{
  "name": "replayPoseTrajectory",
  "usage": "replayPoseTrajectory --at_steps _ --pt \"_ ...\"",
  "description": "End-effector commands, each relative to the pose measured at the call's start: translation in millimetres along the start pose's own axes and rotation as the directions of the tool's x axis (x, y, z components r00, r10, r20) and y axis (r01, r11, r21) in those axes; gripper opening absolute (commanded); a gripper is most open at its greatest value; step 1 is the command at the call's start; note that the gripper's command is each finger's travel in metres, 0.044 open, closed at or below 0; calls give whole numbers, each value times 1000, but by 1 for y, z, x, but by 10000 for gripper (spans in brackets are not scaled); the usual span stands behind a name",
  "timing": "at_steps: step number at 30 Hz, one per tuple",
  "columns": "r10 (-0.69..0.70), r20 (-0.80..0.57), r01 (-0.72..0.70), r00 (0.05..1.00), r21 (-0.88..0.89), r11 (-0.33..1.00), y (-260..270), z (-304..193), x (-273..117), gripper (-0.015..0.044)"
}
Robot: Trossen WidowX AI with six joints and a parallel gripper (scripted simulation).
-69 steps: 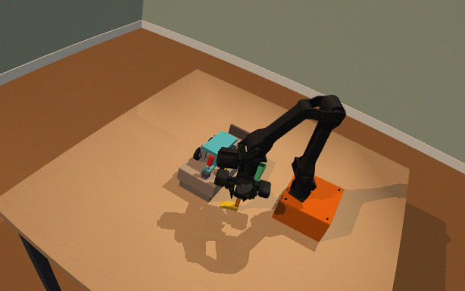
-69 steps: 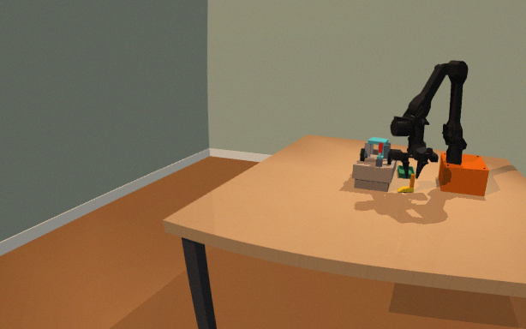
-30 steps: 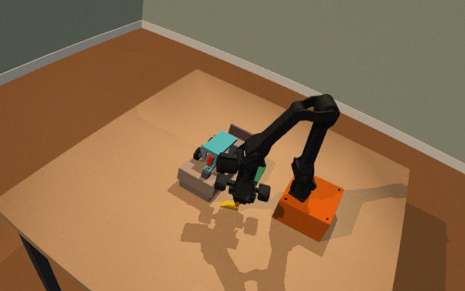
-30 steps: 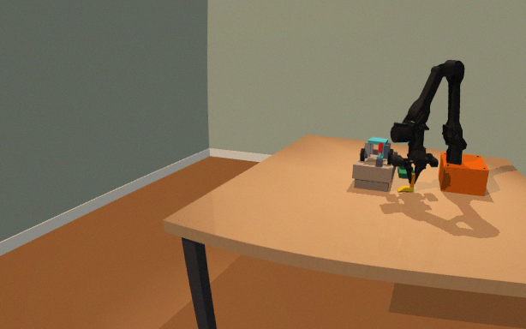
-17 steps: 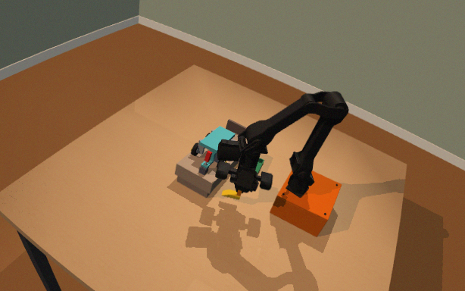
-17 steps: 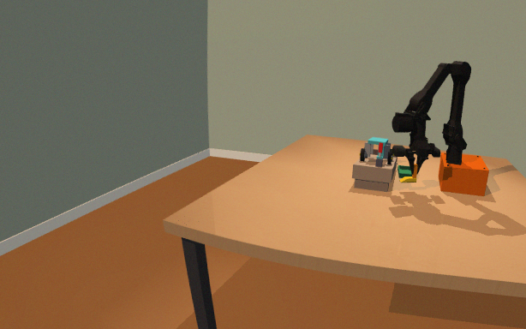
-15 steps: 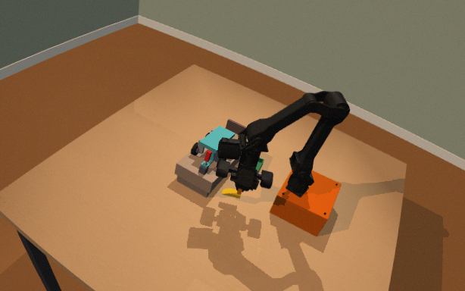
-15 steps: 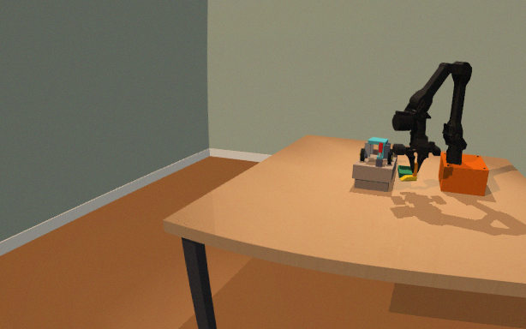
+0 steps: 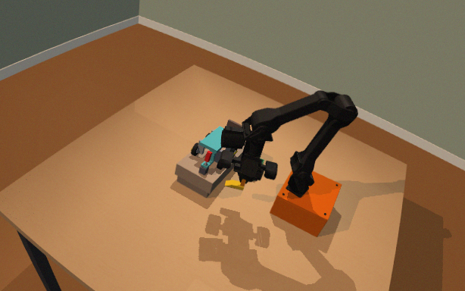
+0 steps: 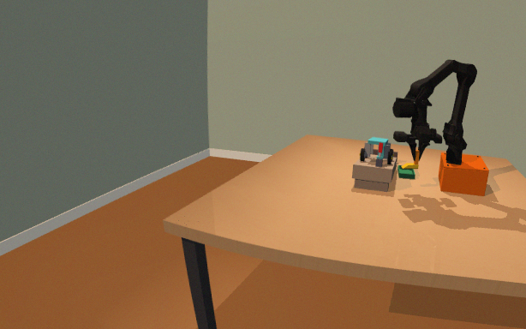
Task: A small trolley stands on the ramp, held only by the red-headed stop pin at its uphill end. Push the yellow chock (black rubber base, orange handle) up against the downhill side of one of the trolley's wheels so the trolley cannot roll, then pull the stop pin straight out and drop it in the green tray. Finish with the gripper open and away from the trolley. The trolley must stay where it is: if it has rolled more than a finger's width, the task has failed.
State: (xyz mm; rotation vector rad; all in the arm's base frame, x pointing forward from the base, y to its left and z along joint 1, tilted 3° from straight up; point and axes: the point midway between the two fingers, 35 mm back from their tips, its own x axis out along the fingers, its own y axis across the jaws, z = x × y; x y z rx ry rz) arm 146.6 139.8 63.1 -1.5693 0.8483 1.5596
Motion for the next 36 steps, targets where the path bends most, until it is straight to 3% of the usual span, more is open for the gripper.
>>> replayPoseTrajectory --at_steps 1,23,36 --pt "-13 6 13 1000 -2 1000 -2 1 -15 0" --pt "-13 6 13 1000 4 1000 -8 3 -58 0" --pt "-12 6 8 1000 407 913 -8 3 -58 0"
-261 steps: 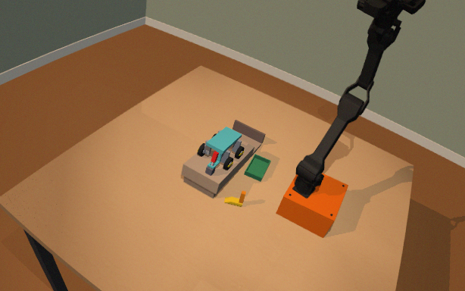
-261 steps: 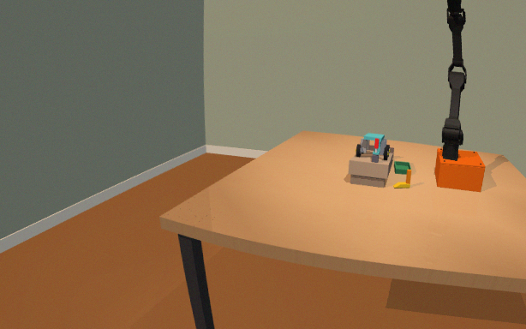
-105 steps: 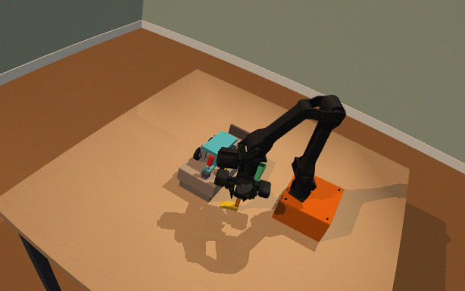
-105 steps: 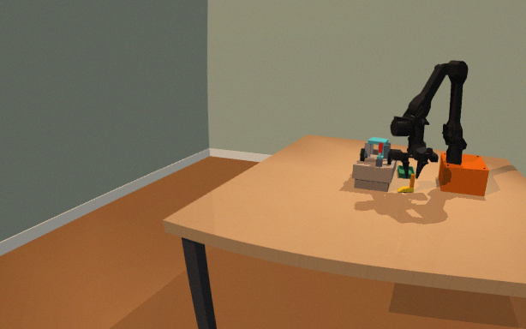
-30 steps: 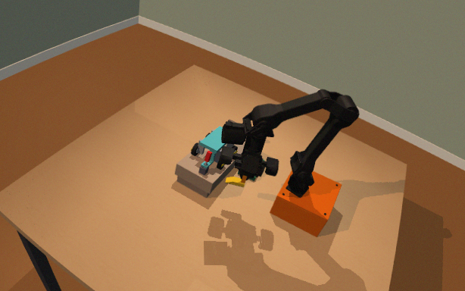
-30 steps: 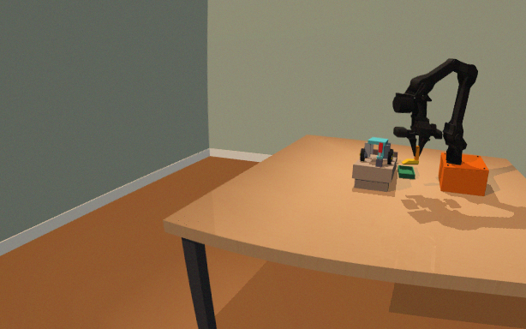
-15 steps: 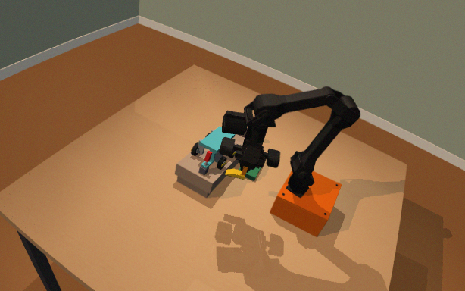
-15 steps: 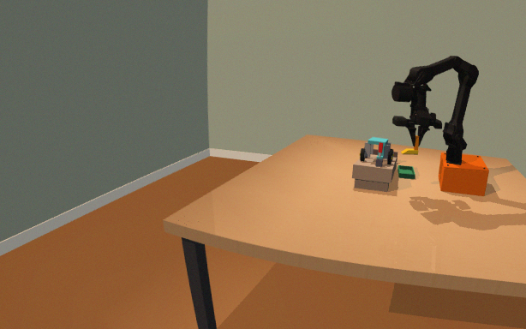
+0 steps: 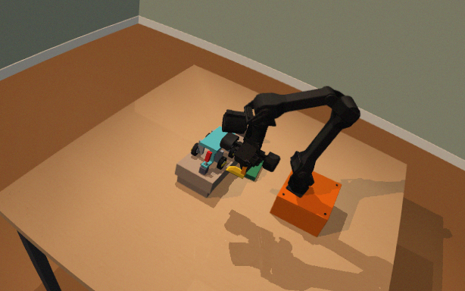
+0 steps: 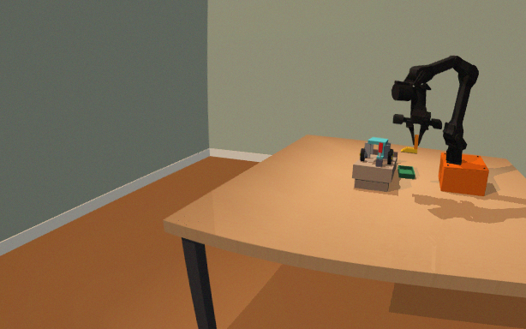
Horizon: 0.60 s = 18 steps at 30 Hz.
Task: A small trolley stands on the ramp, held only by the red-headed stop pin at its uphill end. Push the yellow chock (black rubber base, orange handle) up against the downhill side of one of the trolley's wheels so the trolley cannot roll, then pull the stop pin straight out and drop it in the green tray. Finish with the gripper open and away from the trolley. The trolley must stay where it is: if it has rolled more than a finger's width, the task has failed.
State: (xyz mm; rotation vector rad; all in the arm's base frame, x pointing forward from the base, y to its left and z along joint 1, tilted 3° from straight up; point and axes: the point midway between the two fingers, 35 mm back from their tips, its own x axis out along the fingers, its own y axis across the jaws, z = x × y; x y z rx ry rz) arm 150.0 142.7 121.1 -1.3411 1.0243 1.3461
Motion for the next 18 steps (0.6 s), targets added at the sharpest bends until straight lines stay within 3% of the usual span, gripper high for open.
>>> replayPoseTrajectory --at_steps 1,18 --pt "1 3 -2 1000 140 990 0 1 -1 0" --pt "3 3 -4 1000 661 750 0 1 -1 0"
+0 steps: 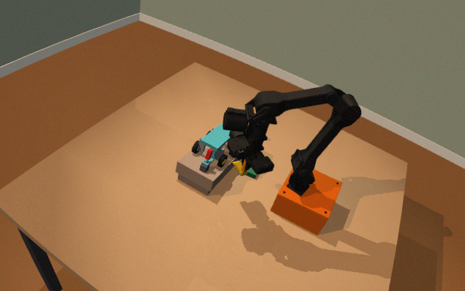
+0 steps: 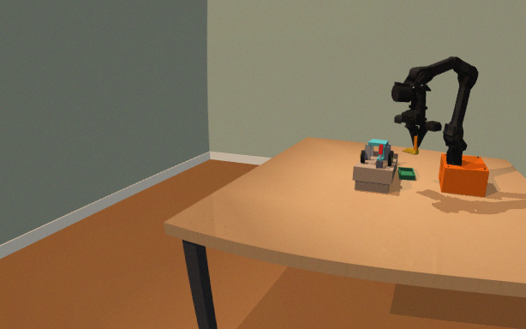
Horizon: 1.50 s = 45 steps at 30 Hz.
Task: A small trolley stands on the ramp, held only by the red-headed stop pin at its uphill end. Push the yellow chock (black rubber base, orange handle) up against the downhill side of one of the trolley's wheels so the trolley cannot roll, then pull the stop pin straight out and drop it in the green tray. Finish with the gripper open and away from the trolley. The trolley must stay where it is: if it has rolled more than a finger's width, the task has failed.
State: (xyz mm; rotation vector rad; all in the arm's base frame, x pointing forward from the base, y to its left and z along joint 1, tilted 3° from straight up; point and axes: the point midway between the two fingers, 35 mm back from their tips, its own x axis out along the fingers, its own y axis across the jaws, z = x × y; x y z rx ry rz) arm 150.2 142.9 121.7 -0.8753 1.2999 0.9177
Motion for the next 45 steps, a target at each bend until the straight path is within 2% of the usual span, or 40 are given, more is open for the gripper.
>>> replayPoseTrajectory --at_steps 1,9,18,32,38,41,45 --pt "4 0 -4 1000 144 990 1 0 0 0" --pt "4 0 -4 1000 317 948 0 0 0 0" --pt "4 1 -4 1000 589 808 0 0 0 0" --pt "5 2 -4 1000 894 448 0 0 0 0" --pt "5 3 -4 1000 965 263 0 0 0 0" --pt "5 3 -4 1000 973 231 0 0 0 0" --pt "5 3 -3 1000 993 116 0 0 0 0"
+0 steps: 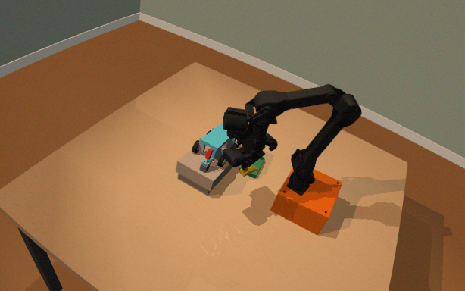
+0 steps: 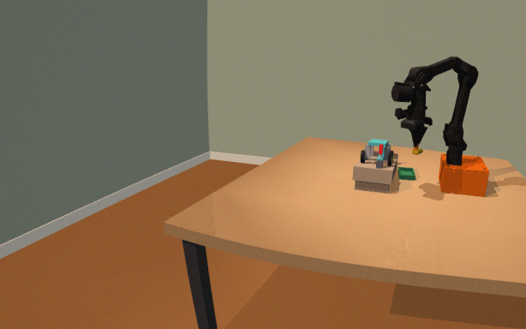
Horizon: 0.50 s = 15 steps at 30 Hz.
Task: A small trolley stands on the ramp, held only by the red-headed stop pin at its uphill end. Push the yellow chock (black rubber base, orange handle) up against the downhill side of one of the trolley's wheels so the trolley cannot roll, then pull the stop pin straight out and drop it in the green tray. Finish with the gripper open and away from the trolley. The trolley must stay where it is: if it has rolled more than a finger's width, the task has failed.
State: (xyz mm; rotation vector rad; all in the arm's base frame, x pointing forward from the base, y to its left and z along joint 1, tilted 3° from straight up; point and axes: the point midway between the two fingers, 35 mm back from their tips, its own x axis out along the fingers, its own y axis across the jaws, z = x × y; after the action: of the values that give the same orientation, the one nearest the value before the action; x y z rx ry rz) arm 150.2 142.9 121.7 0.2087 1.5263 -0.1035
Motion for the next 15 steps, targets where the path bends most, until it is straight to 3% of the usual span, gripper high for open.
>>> replayPoseTrajectory --at_steps 1,15 --pt "2 -2 -2 1000 122 993 0 0 0 0" --pt "3 -1 -2 1000 563 827 0 -1 0 0"
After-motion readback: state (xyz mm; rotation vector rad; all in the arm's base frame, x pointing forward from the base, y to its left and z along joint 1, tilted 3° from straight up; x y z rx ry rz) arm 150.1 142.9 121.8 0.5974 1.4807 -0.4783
